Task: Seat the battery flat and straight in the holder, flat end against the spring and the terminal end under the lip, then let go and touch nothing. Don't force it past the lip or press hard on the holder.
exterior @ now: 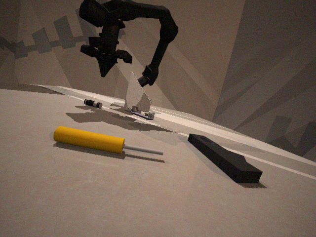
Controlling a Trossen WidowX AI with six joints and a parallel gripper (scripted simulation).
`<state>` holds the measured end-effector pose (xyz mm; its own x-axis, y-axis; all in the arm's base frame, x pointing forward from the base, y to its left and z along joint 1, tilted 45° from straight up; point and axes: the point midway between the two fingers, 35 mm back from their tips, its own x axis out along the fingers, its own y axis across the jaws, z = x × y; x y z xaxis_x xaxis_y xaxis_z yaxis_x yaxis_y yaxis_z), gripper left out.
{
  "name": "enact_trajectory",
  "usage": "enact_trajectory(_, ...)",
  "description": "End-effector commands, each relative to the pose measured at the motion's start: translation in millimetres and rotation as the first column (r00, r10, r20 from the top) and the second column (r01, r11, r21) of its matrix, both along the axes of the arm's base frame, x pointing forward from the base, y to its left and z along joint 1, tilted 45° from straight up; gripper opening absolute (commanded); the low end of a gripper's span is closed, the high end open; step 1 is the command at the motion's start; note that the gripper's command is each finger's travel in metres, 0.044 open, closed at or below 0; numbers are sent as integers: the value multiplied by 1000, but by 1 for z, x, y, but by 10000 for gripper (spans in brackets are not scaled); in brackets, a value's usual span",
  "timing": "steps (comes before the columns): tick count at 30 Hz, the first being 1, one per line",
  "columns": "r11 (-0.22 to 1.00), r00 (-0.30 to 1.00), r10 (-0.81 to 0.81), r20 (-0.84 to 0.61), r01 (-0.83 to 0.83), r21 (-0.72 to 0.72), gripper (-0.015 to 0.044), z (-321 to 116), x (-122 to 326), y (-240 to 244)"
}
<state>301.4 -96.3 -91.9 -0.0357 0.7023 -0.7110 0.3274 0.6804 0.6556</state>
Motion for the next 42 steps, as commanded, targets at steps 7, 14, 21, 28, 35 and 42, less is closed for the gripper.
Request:
enact_trajectory(7, 996, 991, -94, -90, 94, -11, 79, -5, 0, 2)
enact_trajectory(14, 854, 714, -507, -483, 492, -170, 231, -32, -2, 15)
enact_trajectory(21, 567, 150, -726, -671, 682, -461, 231, -57, -7, 29)
enact_trajectory(28, 500, 17, -737, -675, 687, -528, 231, -62, -8, 32)
enact_trajectory(35, 500, 17, -737, -675, 687, -528, 231, -62, -8, 32)
enact_trajectory(42, 500, 17, -737, -675, 687, -528, 231, -62, -8, 32)
